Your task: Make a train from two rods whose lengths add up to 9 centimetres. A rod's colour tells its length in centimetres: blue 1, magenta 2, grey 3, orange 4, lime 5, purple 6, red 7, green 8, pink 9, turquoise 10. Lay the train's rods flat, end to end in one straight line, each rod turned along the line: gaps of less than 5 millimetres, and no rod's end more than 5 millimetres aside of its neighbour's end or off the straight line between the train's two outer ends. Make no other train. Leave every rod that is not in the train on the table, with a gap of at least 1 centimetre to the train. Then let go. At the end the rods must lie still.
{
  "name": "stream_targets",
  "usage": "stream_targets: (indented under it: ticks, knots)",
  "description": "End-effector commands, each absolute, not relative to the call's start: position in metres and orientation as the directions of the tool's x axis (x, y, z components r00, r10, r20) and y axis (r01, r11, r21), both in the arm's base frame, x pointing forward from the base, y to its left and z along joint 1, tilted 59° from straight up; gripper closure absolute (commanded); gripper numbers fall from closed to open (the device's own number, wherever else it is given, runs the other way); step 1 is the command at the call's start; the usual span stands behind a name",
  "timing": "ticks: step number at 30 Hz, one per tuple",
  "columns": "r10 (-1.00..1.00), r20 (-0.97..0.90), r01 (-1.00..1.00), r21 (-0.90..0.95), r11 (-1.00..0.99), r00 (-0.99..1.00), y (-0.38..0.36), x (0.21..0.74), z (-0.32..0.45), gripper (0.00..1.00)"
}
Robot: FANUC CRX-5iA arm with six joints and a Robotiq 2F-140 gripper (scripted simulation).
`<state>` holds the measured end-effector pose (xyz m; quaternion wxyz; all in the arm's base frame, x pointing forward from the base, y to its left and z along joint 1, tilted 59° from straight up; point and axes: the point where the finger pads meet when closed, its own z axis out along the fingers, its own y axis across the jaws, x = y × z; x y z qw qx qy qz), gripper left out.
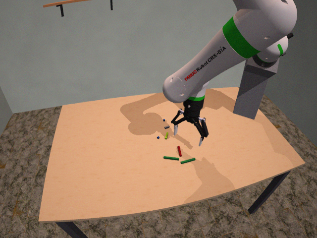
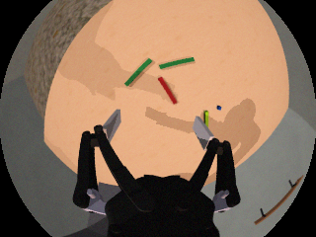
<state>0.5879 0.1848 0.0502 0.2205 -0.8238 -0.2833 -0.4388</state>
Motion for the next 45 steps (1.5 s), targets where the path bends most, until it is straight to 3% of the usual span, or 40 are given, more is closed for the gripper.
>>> stream_targets:
  ticks: [1, 22, 45]
  knots:
    - [0.273, 0.848, 0.66, -0.115, -0.742, 0.454, 0.185, 0.588, 0.05, 0.0]
    - [0.264, 0.846, 0.654, -0.125, -0.746, 0.463, 0.184, 0.589, 0.05, 0.0]
    - [-0.261, 0.587, 0.228, -0.628, -0.744, 0.766, 0.134, 0.64, 0.056, 0.0]
